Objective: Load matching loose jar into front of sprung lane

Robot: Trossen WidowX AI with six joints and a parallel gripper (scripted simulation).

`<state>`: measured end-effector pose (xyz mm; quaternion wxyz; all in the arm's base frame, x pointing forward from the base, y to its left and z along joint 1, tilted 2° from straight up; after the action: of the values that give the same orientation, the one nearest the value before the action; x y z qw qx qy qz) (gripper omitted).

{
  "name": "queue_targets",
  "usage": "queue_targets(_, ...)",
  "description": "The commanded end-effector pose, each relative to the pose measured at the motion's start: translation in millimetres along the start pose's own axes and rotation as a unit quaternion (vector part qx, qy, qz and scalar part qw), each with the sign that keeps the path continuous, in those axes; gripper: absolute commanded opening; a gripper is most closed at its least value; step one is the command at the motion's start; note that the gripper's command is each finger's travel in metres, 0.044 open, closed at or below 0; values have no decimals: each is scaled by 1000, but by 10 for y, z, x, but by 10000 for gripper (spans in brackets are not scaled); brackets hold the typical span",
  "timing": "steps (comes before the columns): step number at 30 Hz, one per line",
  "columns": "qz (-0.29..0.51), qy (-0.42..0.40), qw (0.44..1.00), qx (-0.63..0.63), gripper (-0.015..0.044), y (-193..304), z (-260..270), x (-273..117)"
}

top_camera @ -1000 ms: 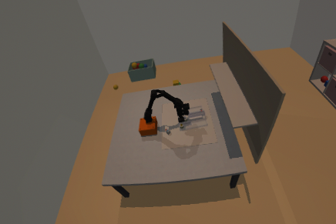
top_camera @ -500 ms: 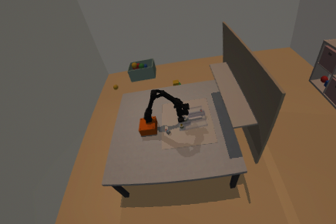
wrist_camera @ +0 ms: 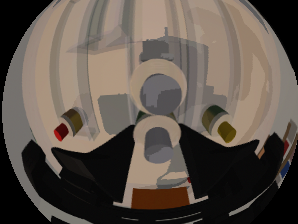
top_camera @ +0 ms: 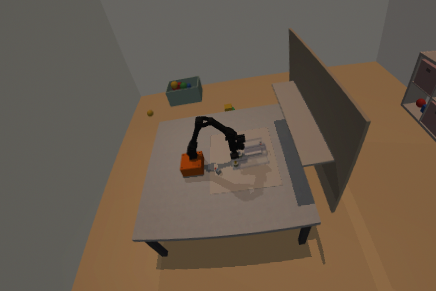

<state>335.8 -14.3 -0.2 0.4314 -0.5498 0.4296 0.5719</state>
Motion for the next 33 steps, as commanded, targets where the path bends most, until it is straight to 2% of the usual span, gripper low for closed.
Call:
queue_targets(1,-7,2,1000,1,0,-20,-8,-4)
queue_targets(30,-7,2,1000,1,0,46,12,2)
queue_targets(33,-7,2,1000,1,79,42,11,3)
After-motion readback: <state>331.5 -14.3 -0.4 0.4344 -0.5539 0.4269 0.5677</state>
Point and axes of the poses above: the point midway between the two fingers, 35 mm back from their tips, its own x axis out along the fingers, its own z axis across the jaws, y = z × x, the point moved 3 cm from there along -x, back along the fingers, and after that the axes turned 13 degrees about -x, right-handed, at the moved point
